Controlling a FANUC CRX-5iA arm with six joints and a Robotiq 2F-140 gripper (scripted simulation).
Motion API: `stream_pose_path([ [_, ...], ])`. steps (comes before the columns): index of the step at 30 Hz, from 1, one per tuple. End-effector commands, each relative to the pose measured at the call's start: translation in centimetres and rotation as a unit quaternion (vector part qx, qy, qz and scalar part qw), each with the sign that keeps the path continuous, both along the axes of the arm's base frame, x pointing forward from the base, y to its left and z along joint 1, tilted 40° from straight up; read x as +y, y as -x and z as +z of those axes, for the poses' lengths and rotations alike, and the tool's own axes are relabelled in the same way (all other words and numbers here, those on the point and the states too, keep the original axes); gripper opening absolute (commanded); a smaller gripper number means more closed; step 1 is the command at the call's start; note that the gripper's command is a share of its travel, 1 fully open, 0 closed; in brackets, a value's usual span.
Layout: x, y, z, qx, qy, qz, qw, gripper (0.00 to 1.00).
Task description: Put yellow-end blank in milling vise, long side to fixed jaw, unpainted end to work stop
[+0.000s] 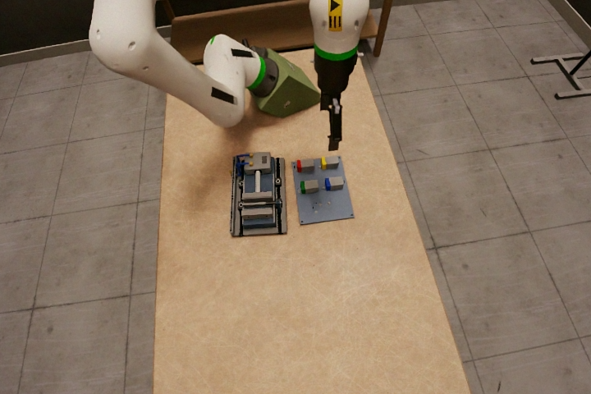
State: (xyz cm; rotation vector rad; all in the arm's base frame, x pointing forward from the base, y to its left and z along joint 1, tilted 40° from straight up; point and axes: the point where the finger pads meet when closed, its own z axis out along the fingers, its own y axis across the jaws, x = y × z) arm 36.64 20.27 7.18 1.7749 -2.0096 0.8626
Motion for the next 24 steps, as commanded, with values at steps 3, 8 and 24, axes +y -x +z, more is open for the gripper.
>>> stream_pose_path([
  [3,0.2,0.0,0.1,0.000,0.000,0.001,1.000,1.00],
  [8,0.2,0.0,0.2,0.000,0.000,0.000,1.000,1.00],
  [24,1.7,0.1,-0.5,0.000,0.000,0.000,1.000,1.00],
])
